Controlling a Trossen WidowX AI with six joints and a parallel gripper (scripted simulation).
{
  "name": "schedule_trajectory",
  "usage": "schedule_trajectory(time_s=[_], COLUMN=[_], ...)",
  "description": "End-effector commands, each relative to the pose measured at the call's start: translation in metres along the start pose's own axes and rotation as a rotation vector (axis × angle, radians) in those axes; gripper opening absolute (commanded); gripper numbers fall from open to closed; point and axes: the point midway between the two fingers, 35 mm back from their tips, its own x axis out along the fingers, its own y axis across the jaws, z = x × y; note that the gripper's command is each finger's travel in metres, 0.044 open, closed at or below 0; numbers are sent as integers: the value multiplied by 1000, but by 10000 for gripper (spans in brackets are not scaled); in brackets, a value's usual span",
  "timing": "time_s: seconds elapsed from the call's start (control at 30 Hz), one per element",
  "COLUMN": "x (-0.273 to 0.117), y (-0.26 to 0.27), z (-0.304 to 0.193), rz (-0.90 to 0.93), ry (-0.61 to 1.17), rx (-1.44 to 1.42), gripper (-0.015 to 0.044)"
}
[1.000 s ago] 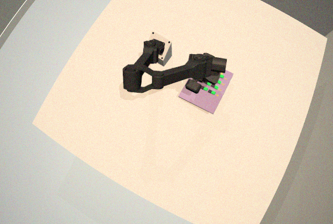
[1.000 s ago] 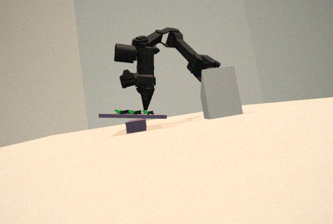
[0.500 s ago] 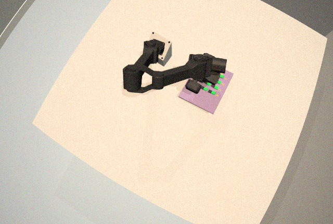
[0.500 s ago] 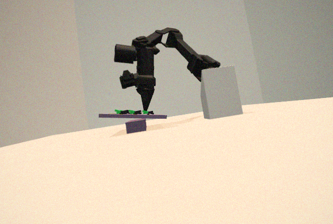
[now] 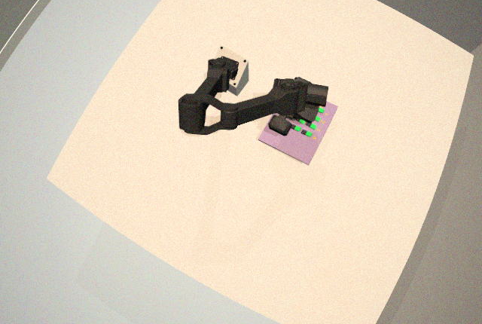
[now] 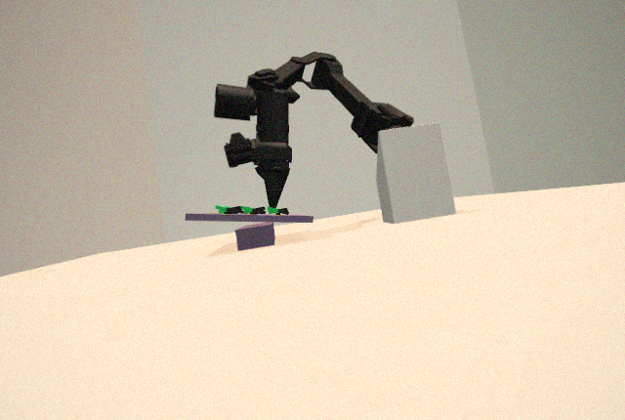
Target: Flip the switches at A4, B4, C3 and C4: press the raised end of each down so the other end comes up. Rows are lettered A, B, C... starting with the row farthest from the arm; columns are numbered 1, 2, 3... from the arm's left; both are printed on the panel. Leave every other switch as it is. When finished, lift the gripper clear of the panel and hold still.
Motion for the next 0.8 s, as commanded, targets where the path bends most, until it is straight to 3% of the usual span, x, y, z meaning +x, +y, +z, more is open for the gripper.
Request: schedule_trajectory(time_s=[0.0,0.17,0.33,0.77], x=[1,-2,-61,-63], y=[0,0,1,-30], z=[0,0,-2,-21], rz=[-4,0,0,-2], ry=[-1,0,-25,-25], rx=[-3,-1,-4,-5], gripper=[0,0,0,0])
